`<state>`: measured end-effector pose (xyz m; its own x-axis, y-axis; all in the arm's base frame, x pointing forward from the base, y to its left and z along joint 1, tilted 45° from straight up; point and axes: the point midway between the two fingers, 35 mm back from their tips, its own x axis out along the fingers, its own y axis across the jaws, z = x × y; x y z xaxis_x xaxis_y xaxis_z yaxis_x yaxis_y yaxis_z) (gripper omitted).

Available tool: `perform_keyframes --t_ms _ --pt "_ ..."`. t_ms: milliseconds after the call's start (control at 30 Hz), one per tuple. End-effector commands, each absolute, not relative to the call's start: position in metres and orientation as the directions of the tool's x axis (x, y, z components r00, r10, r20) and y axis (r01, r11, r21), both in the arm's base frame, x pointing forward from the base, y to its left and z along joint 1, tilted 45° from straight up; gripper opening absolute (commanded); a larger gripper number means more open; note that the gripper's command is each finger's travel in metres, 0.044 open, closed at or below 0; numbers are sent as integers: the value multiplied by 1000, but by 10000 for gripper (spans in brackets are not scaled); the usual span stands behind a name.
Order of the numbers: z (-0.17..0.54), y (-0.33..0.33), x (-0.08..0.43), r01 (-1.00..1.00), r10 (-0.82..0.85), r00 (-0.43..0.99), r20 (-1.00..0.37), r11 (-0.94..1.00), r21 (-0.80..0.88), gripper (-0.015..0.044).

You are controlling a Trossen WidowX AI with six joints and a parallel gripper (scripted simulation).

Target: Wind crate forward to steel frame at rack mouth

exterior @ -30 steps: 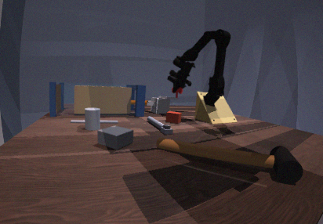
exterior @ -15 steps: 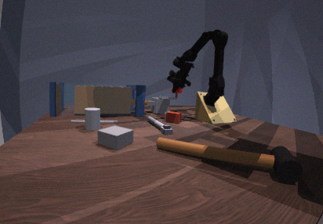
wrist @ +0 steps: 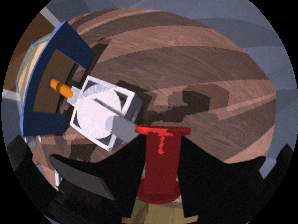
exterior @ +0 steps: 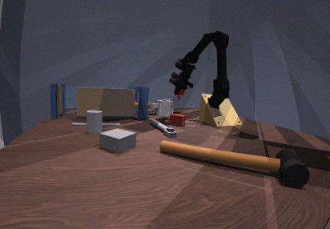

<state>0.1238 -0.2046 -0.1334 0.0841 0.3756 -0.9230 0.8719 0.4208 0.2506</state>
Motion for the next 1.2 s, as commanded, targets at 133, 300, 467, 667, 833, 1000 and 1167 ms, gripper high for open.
perform_keyframes --t_ms 133,300,467,667,833,1000,1167 --pt "-147 -221 129 866 353 81 -932 438 241 0" --pt "-157 -231 136 866 351 82 -933 438 241 0" --pt "-163 -237 141 866 351 82 -933 438 241 0" --pt "-169 -242 147 866 350 83 -933 438 242 0" --pt "-173 -246 152 866 350 84 -933 438 242 0" --pt "-177 -249 159 865 349 84 -933 438 242 0" --pt "-181 -252 165 865 349 85 -933 438 243 0"
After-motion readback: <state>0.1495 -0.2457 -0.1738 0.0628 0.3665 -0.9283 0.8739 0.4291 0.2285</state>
